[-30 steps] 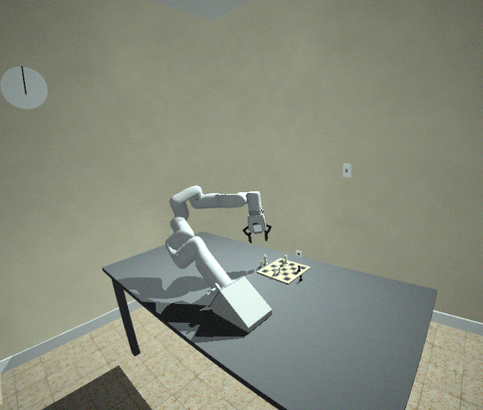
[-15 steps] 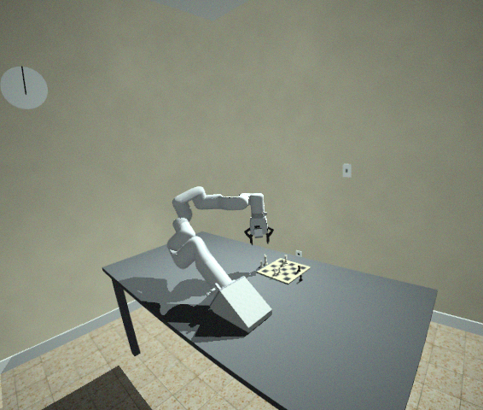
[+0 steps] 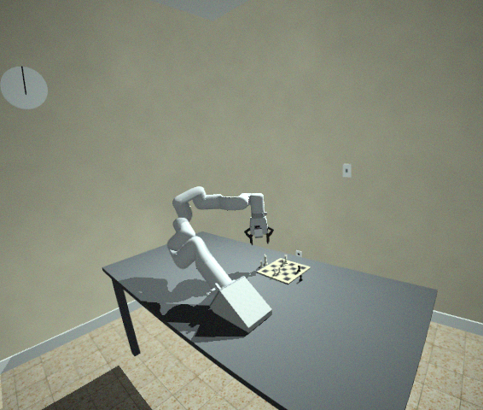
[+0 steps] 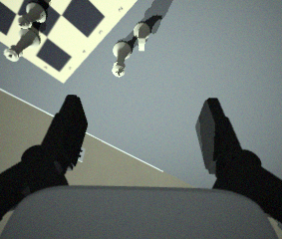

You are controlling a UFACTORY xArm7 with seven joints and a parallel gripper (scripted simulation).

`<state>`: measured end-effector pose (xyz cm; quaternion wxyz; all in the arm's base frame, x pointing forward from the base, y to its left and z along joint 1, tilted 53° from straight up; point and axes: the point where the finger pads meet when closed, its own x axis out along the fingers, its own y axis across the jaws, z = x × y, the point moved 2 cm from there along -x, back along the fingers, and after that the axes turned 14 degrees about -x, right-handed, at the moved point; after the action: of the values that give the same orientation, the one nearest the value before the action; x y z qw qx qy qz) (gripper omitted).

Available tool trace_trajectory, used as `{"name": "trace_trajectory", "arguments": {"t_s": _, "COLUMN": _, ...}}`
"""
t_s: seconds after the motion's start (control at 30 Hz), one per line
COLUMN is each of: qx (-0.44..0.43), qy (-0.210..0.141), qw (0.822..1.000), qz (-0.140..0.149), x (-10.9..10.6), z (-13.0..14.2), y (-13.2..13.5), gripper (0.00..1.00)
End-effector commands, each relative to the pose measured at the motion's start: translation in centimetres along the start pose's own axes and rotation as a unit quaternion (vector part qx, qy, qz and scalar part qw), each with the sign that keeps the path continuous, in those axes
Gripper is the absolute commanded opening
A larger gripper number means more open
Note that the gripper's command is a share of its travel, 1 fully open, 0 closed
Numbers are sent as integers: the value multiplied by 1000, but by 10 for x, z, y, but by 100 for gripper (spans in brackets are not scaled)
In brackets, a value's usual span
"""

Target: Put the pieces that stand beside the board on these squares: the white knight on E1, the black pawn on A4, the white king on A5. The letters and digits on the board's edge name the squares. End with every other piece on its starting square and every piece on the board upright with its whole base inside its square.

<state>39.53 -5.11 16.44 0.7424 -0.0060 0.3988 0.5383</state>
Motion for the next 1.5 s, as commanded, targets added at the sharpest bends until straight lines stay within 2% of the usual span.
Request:
{"name": "trace_trajectory", "arguments": {"t_s": 0.0, "qx": -3, "qy": -1, "qw": 1000, "qz": -2, "x": -2, "z": 0, "y": -1, "gripper": 100}}
{"name": "trace_trajectory", "arguments": {"t_s": 0.1, "qx": -39, "qy": 1, "qw": 999, "qz": 0, "x": 0, "z": -2, "y": -1, "gripper": 100}}
{"name": "trace_trajectory", "arguments": {"t_s": 0.17, "qx": -94, "qy": 3, "qw": 996, "qz": 2, "x": 4, "z": -3, "y": 0, "gripper": 100}}
{"name": "trace_trajectory", "arguments": {"t_s": 0.33, "qx": -258, "qy": 7, "qw": 966, "qz": 7, "x": 17, "z": -7, "y": 0, "gripper": 100}}
{"name": "trace_trajectory", "arguments": {"t_s": 0.4, "qx": -258, "qy": 7, "qw": 966, "qz": 7, "x": 17, "z": -7, "y": 0, "gripper": 100}}
{"name": "trace_trajectory", "arguments": {"t_s": 0.43, "qx": -337, "qy": 7, "qw": 941, "qz": 9, "x": 20, "z": -7, "y": 0, "gripper": 100}}
{"name": "trace_trajectory", "arguments": {"t_s": 0.53, "qx": -393, "qy": 10, "qw": 920, "qz": 8, "x": 29, "z": -6, "y": 0, "gripper": 100}}
{"name": "trace_trajectory", "arguments": {"t_s": 0.63, "qx": -470, "qy": 11, "qw": 883, "qz": 7, "x": 36, "z": -2, "y": -1, "gripper": 100}}
{"name": "trace_trajectory", "arguments": {"t_s": 0.73, "qx": -546, "qy": 11, "qw": 838, "qz": 5, "x": 39, "z": 1, "y": -1, "gripper": 100}}
{"name": "trace_trajectory", "arguments": {"t_s": 0.87, "qx": -640, "qy": 8, "qw": 768, "qz": 2, "x": 40, "z": 2, "y": -1, "gripper": 100}}
{"name": "trace_trajectory", "arguments": {"t_s": 0.9, "qx": -662, "qy": 6, "qw": 750, "qz": 1, "x": 40, "z": 2, "y": -1, "gripper": 39}}
{"name": "trace_trajectory", "arguments": {"t_s": 0.97, "qx": -662, "qy": 6, "qw": 750, "qz": 1, "x": 40, "z": 2, "y": -1, "gripper": 39}}
{"name": "trace_trajectory", "arguments": {"t_s": 1.0, "qx": -707, "qy": 1, "qw": 707, "qz": -3, "x": 40, "z": 2, "y": -1, "gripper": 39}}
{"name": "trace_trajectory", "arguments": {"t_s": 1.47, "qx": -707, "qy": 1, "qw": 707, "qz": -3, "x": 40, "z": 2, "y": -1, "gripper": 39}}
